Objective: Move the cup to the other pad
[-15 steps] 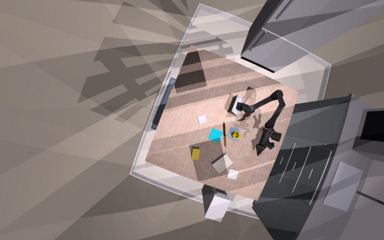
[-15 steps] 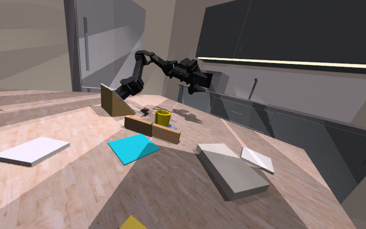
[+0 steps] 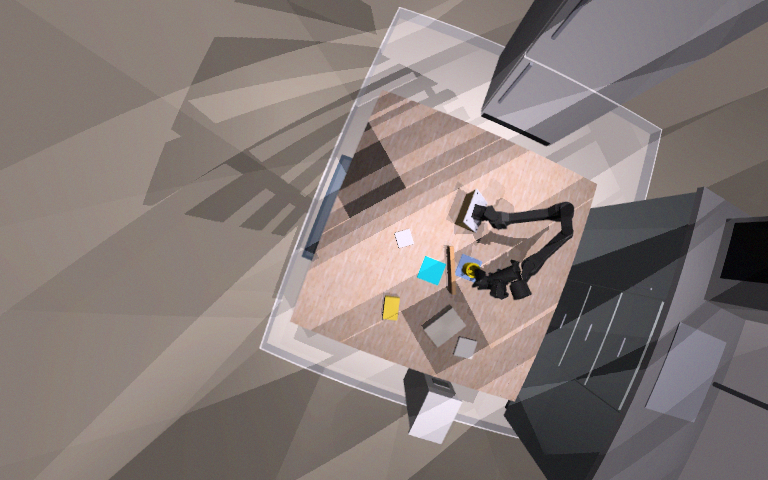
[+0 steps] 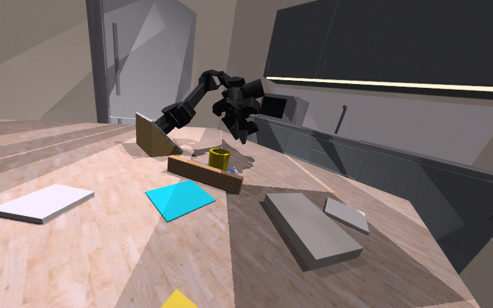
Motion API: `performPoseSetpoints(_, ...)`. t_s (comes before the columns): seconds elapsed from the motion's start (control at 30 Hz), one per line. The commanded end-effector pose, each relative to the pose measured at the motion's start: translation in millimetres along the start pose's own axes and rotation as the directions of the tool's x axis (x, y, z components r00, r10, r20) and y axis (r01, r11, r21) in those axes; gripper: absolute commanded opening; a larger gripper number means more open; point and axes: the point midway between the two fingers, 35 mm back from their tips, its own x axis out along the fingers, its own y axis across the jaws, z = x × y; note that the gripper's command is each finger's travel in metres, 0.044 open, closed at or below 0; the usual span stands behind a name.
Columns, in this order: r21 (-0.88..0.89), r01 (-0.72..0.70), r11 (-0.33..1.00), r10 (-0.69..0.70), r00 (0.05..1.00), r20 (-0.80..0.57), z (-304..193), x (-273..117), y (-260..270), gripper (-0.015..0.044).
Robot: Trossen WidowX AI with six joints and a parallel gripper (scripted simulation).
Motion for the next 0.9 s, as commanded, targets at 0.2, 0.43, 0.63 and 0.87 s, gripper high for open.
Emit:
performPoseSetpoints(0.2, 0.790, 0.374, 0.486, 0.397, 0.710, -0.581, -80, -20, -30, 0.0167)
performPoseSetpoints(0.43, 0.790, 0.374, 0.486, 0.397, 0.710, -0.581, -80, -20, -30, 0.0167)
performPoseSetpoints(0.63, 0.790, 0.374, 0.486, 0.397, 0.710, -0.581, -80, -20, -30, 0.0167)
performPoseSetpoints(0.87, 0.789, 0.374, 0.486, 0.396, 0.711, -0.581, -82, -16, -29, 0.0167)
